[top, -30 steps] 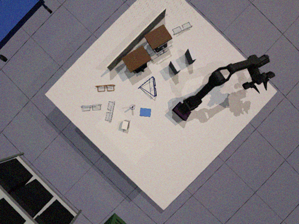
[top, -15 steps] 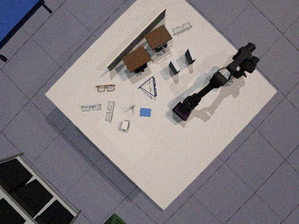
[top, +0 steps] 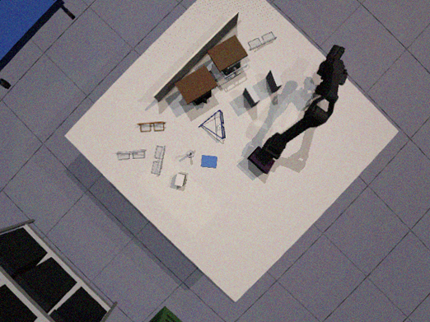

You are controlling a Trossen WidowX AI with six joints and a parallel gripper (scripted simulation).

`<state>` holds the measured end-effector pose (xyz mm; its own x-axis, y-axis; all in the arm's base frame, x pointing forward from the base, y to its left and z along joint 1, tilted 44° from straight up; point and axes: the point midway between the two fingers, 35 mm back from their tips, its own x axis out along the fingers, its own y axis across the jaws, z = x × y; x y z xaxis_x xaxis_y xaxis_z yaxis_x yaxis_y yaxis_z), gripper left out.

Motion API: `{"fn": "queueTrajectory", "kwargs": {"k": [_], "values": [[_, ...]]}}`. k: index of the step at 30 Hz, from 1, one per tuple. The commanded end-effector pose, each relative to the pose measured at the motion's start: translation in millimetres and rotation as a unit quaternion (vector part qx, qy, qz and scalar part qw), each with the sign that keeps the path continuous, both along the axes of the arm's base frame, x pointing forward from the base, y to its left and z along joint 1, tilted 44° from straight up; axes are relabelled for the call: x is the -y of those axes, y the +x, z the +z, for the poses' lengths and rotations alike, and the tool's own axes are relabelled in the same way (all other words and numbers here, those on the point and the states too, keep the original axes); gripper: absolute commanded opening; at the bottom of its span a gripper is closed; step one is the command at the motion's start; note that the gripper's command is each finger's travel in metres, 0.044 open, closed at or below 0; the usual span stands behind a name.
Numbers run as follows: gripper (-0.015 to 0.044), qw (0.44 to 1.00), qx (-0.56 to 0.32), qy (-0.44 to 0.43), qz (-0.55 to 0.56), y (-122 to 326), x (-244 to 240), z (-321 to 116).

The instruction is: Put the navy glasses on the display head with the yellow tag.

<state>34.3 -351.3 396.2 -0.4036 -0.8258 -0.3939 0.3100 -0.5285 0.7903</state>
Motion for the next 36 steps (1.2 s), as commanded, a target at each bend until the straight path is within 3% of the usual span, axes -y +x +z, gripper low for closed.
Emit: {"fn": "queueTrajectory", "kwargs": {"k": [1,15,23,31,36], "values": [[0.0200,0.998,-0.013,0.014,0.068,39,0,-8],[0.0200,0.927,-0.075,0.041,0.365,205,-61,-31],[0.0200,0.874,-0.143,0.030,0.463,236,-101,-31],[0.0200,0.785,-0.216,0.109,0.570,309,-181,-114],[0.0200,0.732,-0.262,0.151,0.611,330,-232,-163]]}}
